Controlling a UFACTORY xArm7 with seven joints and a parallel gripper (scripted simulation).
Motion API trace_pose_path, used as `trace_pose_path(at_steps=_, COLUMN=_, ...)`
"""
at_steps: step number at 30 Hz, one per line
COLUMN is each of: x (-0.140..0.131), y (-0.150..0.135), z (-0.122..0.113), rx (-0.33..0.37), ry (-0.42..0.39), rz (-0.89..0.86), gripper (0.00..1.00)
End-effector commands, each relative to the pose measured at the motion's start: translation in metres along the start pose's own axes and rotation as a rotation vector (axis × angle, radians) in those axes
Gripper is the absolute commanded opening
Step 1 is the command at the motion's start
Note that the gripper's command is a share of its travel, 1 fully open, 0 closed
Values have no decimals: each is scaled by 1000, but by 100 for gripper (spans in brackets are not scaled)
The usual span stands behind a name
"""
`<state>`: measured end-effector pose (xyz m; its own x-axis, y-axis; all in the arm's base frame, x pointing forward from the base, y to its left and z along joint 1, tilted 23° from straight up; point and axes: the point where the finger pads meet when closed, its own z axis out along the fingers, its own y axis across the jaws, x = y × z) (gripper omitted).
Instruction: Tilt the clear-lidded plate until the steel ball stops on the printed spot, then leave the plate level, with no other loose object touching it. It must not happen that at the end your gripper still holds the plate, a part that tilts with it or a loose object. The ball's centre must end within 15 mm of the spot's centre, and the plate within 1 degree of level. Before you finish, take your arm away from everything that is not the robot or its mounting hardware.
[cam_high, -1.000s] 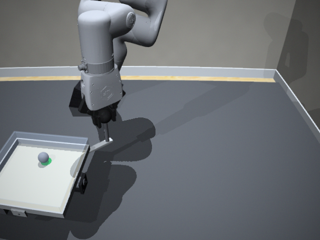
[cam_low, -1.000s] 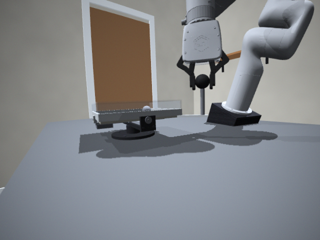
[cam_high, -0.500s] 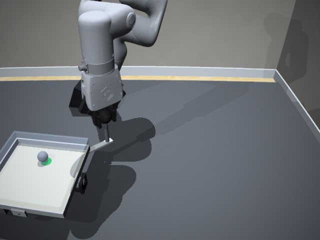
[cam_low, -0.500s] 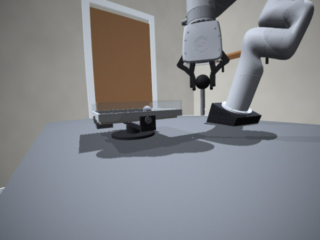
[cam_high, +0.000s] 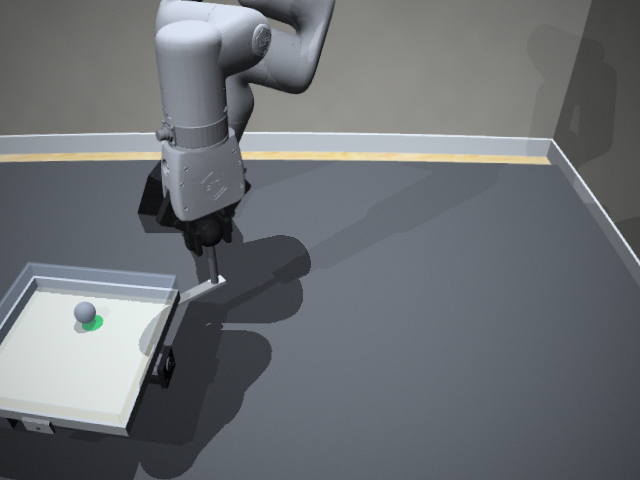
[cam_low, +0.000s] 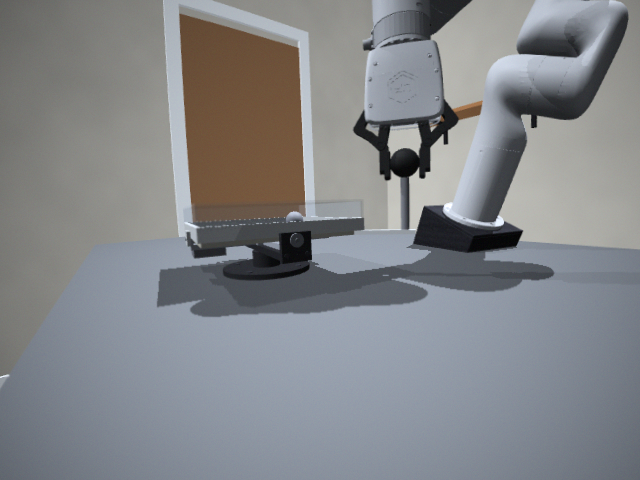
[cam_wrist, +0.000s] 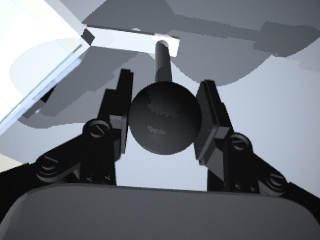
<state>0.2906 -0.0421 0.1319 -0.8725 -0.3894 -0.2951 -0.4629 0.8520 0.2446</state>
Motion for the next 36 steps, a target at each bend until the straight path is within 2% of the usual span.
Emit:
trace_pose_path(at_steps=1, x=-1, y=-1, z=-1, rx=3, ry=-3, rz=0, gripper=0)
trace_pose_path(at_steps=36, x=-4, y=-1, z=-2, rx=3, ry=-3, rz=0, gripper=0)
